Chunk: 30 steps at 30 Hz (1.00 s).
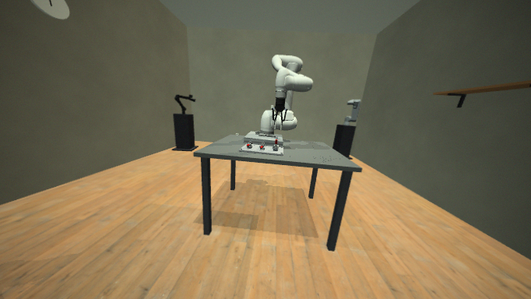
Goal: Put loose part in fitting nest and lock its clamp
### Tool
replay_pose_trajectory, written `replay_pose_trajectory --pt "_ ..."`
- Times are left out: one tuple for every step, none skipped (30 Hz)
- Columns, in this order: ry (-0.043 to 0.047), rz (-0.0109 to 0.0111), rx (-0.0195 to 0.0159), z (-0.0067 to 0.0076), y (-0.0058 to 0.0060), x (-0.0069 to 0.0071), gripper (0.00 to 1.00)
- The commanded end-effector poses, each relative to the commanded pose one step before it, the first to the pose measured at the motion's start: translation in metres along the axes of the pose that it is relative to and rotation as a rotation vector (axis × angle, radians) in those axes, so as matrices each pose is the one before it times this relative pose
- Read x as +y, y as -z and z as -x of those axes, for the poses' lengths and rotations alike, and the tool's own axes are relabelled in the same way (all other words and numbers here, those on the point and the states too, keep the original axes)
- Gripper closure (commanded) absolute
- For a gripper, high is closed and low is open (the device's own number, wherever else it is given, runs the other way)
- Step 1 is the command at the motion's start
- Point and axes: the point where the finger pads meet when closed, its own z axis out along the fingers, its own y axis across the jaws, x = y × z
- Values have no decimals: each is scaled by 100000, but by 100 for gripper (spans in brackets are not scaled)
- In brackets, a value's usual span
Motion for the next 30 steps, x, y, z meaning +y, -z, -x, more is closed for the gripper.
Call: replay_pose_trajectory --pt "6 -22 0 -709 5 1 65" --pt "0 0 0 -313 0 1 65" --pt "0 0 0 -342 0 2 65" --pt "0 0 0 0 0 0 65" --pt "0 0 0 0 0 0 65" --pt "0 0 0 -366 0 2 65" --pt "0 0 0 -388 0 2 65" --pt "0 0 0 -404 0 2 65" --pt "0 0 0 -416 0 2 65" --pt "0 0 0 -423 0 2 65" --pt "0 0 0 -424 0 2 65" --pt "0 0 0 -421 0 2 65" --pt "0 0 0 -412 0 2 65" --pt "0 0 0 -398 0 2 65" --pt "0 0 0 -379 0 2 65" --pt "0 0 0 -356 0 2 65" --pt "0 0 0 -328 0 2 65" --pt "0 0 0 -297 -1 2 65" --pt "0 0 0 -263 -1 2 65" --pt "0 0 0 -228 0 1 65" --pt "0 0 0 0 0 0 65" --pt "0 0 0 0 0 0 65" --pt "0 0 0 -191 0 1 65" --pt "0 0 0 -154 0 1 65" --pt "0 0 0 -118 0 1 65" --pt "0 0 0 -84 0 0 65" --pt "0 0 0 -54 0 0 65" --pt "0 0 0 -30 0 0 65" --pt "0 0 0 -12 0 0 65" --pt "0 0 0 -2 0 0 65"
